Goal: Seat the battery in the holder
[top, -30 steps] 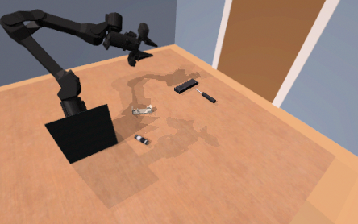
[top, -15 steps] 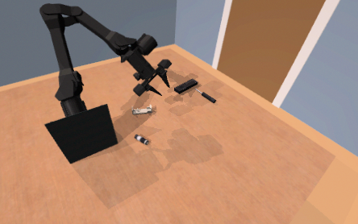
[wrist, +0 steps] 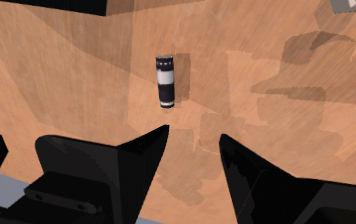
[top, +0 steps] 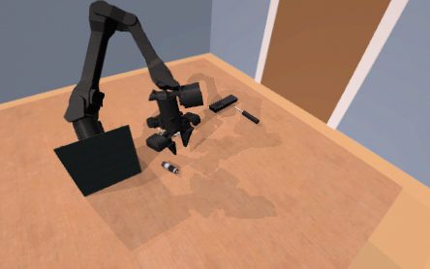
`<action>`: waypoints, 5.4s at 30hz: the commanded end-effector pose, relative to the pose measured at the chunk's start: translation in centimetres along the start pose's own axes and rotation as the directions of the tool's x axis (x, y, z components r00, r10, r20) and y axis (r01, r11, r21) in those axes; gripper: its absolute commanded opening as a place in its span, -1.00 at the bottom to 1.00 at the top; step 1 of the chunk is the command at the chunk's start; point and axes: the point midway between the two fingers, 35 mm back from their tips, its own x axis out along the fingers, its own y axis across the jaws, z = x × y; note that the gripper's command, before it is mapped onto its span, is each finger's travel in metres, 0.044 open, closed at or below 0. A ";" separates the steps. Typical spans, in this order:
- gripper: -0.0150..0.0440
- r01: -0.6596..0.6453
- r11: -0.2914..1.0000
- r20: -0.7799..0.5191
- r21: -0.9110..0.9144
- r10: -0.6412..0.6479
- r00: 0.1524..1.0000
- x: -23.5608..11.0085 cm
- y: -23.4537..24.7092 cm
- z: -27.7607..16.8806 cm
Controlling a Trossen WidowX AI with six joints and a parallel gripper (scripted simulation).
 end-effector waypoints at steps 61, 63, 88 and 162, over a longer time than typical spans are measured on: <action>-0.28 0.015 0.993 0.214 -0.115 0.010 0.977 5.4 3.9 2.0; -0.28 0.014 0.993 0.214 -0.115 0.011 0.977 3.9 3.9 1.7; -0.28 0.099 0.758 0.179 -0.645 0.023 0.984 -2.2 -7.4 10.2; -0.28 0.053 0.687 -0.211 -0.725 -0.294 0.932 2.4 -8.6 16.3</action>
